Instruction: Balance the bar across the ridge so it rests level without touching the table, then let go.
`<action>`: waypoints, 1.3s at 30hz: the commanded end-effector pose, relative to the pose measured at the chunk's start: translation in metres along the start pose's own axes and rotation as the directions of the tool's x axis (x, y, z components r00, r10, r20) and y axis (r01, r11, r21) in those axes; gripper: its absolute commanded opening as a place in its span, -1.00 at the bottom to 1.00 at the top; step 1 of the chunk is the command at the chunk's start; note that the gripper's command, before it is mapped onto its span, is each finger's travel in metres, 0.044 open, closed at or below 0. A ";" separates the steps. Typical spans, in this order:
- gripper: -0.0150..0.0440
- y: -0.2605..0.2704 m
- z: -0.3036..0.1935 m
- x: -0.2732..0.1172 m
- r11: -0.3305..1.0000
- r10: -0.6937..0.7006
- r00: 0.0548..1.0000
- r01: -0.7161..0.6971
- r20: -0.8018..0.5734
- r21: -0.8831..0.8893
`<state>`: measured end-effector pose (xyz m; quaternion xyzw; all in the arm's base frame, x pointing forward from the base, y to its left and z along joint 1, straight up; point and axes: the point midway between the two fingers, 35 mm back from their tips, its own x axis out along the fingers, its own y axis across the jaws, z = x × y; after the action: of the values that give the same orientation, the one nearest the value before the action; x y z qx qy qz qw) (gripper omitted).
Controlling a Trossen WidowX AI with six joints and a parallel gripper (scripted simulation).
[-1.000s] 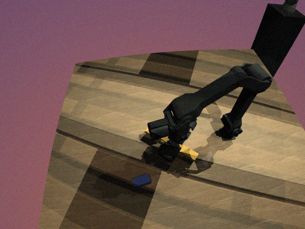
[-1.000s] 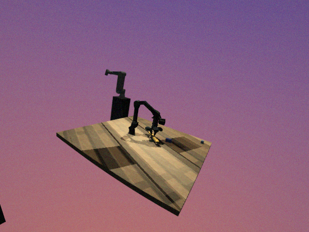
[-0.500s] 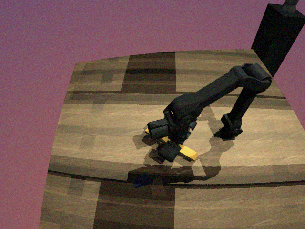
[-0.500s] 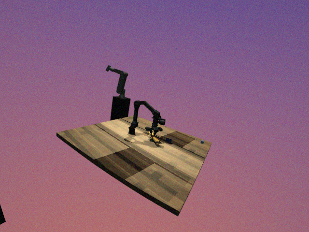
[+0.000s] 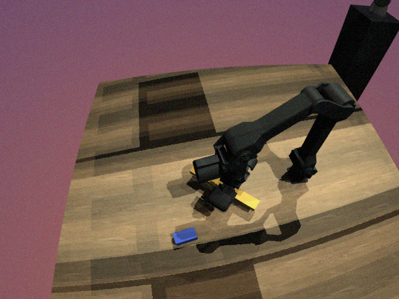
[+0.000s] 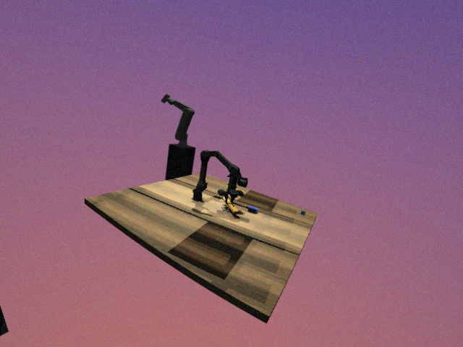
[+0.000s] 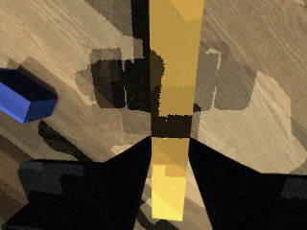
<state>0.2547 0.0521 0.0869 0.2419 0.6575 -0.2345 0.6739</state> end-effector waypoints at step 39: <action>0.09 0.000 0.000 0.000 1.000 0.000 1.000 0.000 0.000 0.000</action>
<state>0.2547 0.0521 0.0869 0.2419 0.6575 -0.2345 0.6739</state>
